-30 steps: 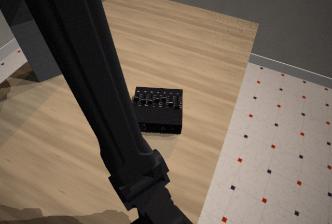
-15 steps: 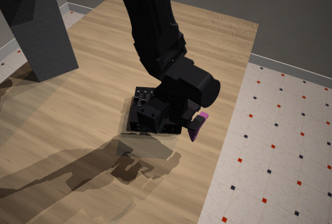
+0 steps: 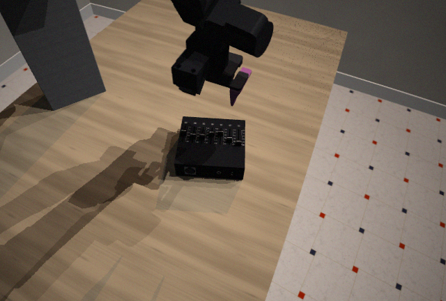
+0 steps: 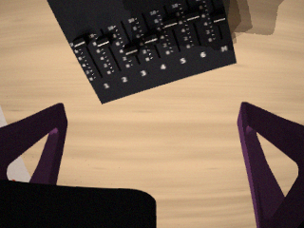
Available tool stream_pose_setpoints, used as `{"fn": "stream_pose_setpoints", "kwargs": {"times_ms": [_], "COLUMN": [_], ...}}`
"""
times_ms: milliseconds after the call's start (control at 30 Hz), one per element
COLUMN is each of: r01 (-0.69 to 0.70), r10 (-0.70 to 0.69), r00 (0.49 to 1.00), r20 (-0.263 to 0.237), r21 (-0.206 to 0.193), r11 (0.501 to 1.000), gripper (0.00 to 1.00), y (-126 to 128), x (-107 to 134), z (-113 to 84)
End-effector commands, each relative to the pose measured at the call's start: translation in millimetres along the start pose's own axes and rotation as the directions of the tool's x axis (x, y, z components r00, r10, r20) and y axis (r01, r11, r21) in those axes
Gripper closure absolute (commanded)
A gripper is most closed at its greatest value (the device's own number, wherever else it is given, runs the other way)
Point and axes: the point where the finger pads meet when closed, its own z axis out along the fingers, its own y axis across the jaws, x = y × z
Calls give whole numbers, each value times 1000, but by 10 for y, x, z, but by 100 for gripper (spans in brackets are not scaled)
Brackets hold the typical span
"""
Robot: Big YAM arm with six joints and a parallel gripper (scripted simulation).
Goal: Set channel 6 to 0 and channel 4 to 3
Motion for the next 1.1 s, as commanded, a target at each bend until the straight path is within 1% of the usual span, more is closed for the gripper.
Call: {"fn": "stream_pose_setpoints", "kwargs": {"times_ms": [0,67,100,133,167,267,367,400,433,467,500,567,633,667,700,733,767,800,833,867,1000,1033,1067], "r01": [-55,-55,-52,-37,-30,-39,-38,-18,17,59,118,251,251,303,336,352,354,343,341,323,322,338,340], "r10": [56,56,53,37,30,40,39,18,-17,-57,-114,-239,-239,-288,-319,-333,-336,-330,-329,-304,-303,-314,-316], "r00": [998,998,998,999,1000,999,999,1000,1000,997,989,953,953,931,913,905,903,902,902,907,908,909,909], "r20": [31,31,23,9,4,16,16,16,22,49,90,187,187,227,254,266,268,279,281,291,289,275,273], "r21": [-29,-29,-38,-34,-29,-21,-20,-20,-28,-35,-42,-41,-41,-34,-27,-23,-23,3,7,-18,-22,-41,-45], "r11": [998,998,998,999,999,999,999,1000,999,998,992,967,967,952,941,936,935,939,940,946,946,940,939], "gripper": [0,0,0,0,0,0,0,0,0,0,0,0,0,0,0,0,0,0,0,0,0,0,0], "y": [168,168,194,172,151,120,119,97,107,91,61,-39,-39,-96,-139,-161,-165,-242,-257,-119,-103,-64,-57], "x": [-205,-205,-161,-52,-13,-89,-93,-33,48,120,228,481,481,586,657,689,695,557,533,475,481,618,640], "z": [-30,-30,-46,-47,-38,-2,-1,19,18,54,98,167,167,181,185,186,186,244,253,185,189,123,112]}}
